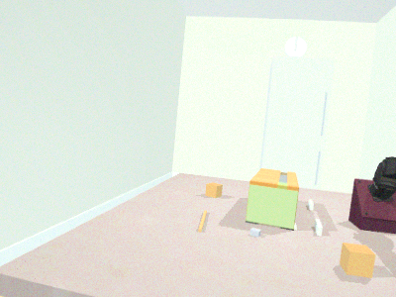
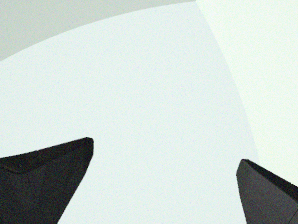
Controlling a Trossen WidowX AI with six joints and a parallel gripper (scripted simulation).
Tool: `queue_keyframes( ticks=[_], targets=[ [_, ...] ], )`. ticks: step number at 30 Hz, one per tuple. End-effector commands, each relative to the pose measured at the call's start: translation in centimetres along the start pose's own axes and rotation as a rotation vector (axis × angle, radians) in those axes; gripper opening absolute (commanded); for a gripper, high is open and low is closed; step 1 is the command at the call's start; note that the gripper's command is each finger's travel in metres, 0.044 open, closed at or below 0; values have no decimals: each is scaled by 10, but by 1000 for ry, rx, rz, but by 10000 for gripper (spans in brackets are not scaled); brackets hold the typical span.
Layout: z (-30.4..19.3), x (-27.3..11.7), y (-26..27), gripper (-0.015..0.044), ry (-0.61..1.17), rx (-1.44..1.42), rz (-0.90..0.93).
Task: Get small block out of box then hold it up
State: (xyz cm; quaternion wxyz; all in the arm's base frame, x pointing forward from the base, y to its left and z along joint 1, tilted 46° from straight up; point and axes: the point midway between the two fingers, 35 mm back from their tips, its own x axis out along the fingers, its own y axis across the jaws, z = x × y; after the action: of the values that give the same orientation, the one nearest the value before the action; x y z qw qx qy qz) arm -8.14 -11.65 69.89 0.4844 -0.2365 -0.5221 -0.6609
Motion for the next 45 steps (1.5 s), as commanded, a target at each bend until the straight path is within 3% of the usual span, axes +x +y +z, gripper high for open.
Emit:
queue_keyframes(
  ticks=[1,11,19,25,35,45],
  targets=[
    [-77,2,-12,400,227,-136,7],
    [-233,-44,-6,400,701,-394,201],
    [-334,-125,10,400,1038,-569,479],
    [-388,-206,29,400,1243,-689,786],
    [-425,-362,58,400,1440,-810,1462],
    [-396,-519,65,400,1422,-742,2268]
  ],
)
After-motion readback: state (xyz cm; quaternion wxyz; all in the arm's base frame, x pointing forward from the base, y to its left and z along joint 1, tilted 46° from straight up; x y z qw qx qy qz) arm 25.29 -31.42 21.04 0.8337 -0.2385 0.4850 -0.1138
